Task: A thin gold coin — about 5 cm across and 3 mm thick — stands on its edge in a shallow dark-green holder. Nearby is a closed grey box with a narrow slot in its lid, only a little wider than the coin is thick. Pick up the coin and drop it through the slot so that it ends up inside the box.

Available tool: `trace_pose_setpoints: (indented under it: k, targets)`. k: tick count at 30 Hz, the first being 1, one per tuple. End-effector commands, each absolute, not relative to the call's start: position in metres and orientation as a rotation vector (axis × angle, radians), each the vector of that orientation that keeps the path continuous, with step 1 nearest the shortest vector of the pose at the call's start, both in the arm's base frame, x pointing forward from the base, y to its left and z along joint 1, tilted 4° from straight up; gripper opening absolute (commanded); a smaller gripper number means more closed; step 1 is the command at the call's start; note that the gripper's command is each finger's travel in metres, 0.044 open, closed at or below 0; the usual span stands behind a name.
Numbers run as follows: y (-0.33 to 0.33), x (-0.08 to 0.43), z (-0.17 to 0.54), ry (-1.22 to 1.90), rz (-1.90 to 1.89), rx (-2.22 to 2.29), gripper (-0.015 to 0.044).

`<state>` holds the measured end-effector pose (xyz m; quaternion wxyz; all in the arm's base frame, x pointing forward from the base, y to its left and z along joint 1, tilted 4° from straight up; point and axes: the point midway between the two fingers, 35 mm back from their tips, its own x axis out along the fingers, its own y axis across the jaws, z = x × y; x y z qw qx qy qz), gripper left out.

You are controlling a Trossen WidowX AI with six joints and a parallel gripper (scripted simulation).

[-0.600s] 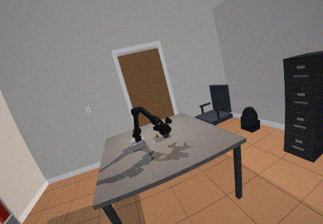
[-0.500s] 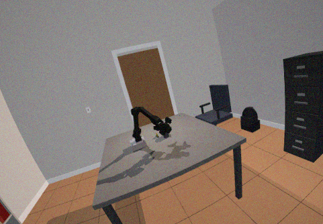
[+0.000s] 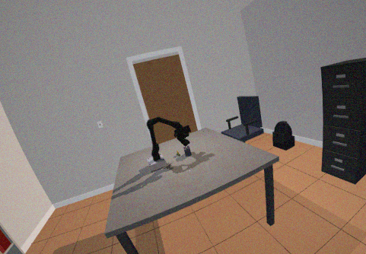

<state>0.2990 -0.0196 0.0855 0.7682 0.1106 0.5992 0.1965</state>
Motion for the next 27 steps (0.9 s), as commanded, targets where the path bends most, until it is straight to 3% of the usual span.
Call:
trace_pose_setpoints:
  k: [1, 10, 27]
  targets:
    - [0.004, 0.280, 0.078, 1.348, 0.595, -0.130, 0.0161]
    - [0.047, 0.238, 0.079, 1.279, 1.116, -1.208, 0.0161]
    - [0.046, 0.242, 0.030, 1.275, 1.126, -1.230, 0.0161]
